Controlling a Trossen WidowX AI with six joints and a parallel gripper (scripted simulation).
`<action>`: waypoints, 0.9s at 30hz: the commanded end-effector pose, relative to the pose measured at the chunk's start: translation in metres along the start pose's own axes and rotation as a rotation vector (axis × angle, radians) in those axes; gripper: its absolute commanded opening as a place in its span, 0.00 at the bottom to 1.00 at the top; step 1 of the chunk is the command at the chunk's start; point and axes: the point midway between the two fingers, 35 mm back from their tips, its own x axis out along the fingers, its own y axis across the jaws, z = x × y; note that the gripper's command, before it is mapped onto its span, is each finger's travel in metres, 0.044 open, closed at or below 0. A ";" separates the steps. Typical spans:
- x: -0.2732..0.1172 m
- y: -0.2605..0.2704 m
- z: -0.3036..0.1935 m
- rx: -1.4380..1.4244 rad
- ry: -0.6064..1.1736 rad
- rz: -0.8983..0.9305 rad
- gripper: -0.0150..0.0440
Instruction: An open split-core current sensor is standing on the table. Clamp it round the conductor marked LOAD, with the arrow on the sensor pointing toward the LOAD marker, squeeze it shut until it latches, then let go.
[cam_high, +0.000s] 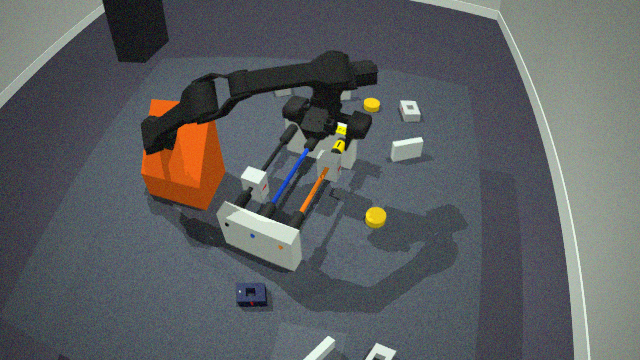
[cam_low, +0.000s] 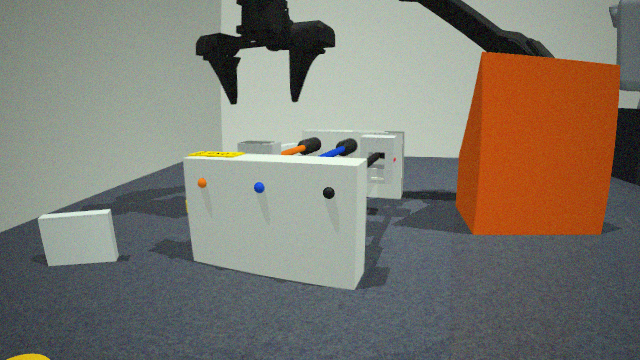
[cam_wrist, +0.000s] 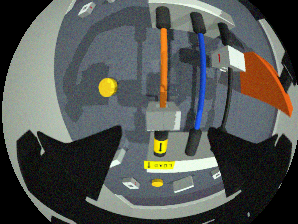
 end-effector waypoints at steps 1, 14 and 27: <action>-0.001 0.001 0.000 0.007 0.006 0.000 1.00; -0.001 0.001 0.000 0.007 0.006 0.000 1.00; 0.005 -0.036 -0.020 -0.245 -0.207 0.078 1.00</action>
